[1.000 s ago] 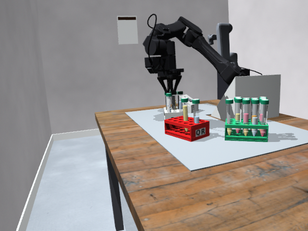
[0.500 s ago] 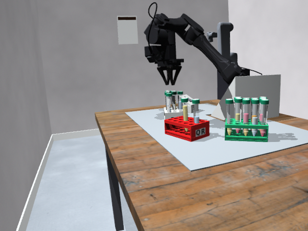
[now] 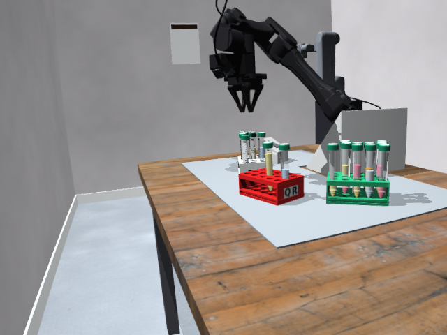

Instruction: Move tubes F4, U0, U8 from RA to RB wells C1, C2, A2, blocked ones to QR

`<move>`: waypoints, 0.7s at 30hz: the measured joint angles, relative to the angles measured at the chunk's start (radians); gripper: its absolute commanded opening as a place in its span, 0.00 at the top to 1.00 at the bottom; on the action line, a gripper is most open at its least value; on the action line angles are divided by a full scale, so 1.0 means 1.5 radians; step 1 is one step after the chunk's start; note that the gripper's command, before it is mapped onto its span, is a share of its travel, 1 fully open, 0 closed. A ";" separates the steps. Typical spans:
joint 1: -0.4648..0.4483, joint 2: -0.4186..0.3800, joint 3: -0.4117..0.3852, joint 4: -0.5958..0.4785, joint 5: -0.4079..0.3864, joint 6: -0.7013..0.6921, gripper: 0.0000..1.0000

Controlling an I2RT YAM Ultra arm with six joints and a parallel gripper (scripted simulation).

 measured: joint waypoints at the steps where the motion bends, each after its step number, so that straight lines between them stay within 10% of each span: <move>1: 0.000 0.000 0.000 -0.002 0.000 0.001 0.70; 21: 0.000 0.004 0.010 -0.010 0.000 0.000 0.70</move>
